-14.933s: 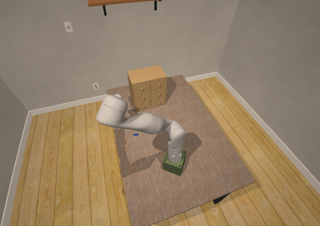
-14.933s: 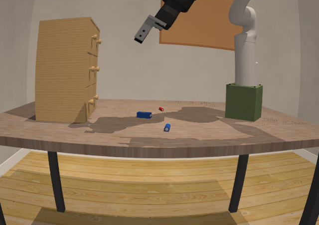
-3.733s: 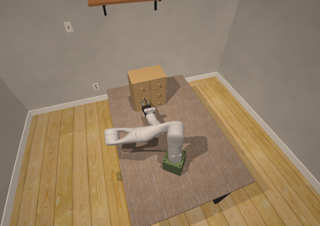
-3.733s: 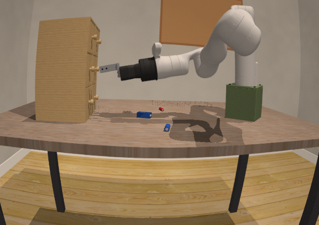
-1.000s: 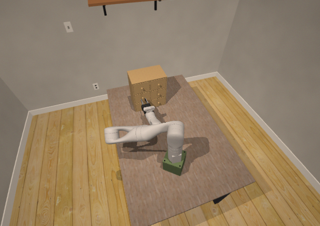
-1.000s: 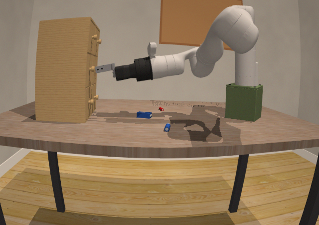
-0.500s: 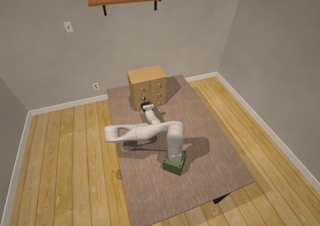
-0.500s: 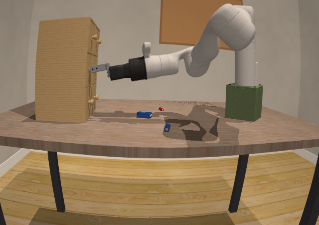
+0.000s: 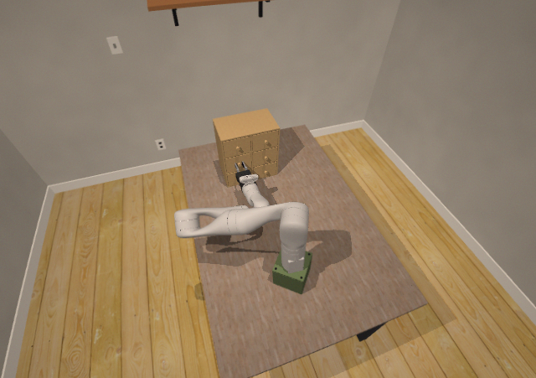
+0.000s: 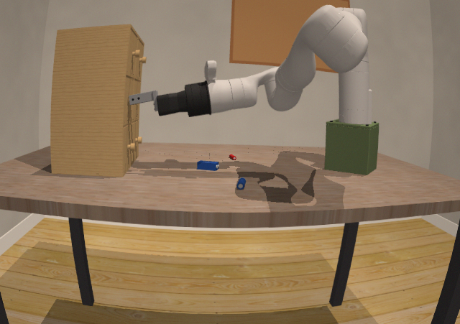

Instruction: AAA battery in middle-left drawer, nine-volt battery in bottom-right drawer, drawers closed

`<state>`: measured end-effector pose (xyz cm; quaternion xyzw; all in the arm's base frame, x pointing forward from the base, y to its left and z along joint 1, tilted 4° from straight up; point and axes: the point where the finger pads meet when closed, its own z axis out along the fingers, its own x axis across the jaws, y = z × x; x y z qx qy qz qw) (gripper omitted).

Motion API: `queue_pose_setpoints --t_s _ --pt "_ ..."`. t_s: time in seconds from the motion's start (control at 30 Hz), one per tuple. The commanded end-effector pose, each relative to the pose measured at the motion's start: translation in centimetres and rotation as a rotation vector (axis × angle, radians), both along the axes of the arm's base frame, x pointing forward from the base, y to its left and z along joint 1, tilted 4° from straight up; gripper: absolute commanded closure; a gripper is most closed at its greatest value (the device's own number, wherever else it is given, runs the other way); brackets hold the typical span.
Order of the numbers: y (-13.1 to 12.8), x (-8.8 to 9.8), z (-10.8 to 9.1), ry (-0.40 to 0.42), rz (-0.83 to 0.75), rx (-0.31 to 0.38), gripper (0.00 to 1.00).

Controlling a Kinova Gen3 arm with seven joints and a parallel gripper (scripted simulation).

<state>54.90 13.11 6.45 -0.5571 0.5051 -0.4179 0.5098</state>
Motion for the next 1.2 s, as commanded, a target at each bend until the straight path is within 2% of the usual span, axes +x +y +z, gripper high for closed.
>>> queue_pose_setpoints --t_s 0.0,0.33,0.37,1.17 --pt "0.01 0.01 0.10 -0.002 0.000 0.001 0.33" --pt "0.01 0.01 0.10 -0.002 0.000 0.001 0.33" --pt "0.01 0.01 0.10 -0.002 0.000 0.001 0.63" --pt "0.00 0.00 0.09 -0.002 0.000 0.001 0.63"
